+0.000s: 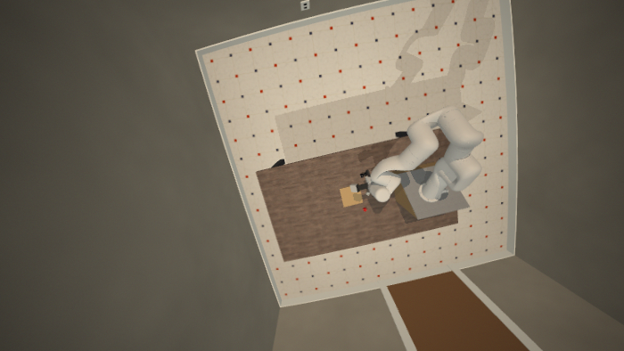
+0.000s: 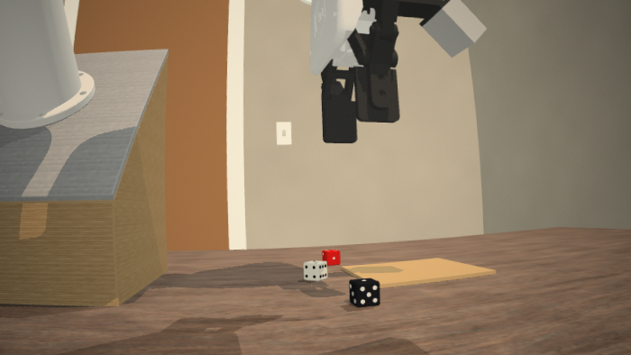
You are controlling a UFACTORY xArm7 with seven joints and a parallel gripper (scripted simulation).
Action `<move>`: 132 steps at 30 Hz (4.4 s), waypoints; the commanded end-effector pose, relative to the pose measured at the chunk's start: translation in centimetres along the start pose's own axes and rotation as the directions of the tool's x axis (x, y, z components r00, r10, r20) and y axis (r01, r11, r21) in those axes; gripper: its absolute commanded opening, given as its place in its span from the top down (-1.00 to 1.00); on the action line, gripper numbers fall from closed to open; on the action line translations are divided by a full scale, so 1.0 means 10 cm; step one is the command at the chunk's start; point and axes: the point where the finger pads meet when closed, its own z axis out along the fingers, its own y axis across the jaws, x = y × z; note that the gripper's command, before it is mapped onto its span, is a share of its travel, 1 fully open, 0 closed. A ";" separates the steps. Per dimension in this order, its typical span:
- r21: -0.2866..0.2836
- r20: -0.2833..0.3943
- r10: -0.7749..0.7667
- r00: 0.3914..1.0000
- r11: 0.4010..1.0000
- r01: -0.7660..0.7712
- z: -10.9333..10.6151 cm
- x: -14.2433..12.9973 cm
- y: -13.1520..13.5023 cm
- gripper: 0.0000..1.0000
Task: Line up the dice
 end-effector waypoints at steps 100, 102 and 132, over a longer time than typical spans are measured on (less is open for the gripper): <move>0.000 -0.003 0.002 1.000 1.000 -0.002 0.92 0.01 0.00 0.28; 0.000 -0.003 0.002 1.000 1.000 -0.002 0.94 0.01 0.00 0.28; 0.000 -0.003 0.002 1.000 1.000 -0.002 1.03 0.01 0.00 0.28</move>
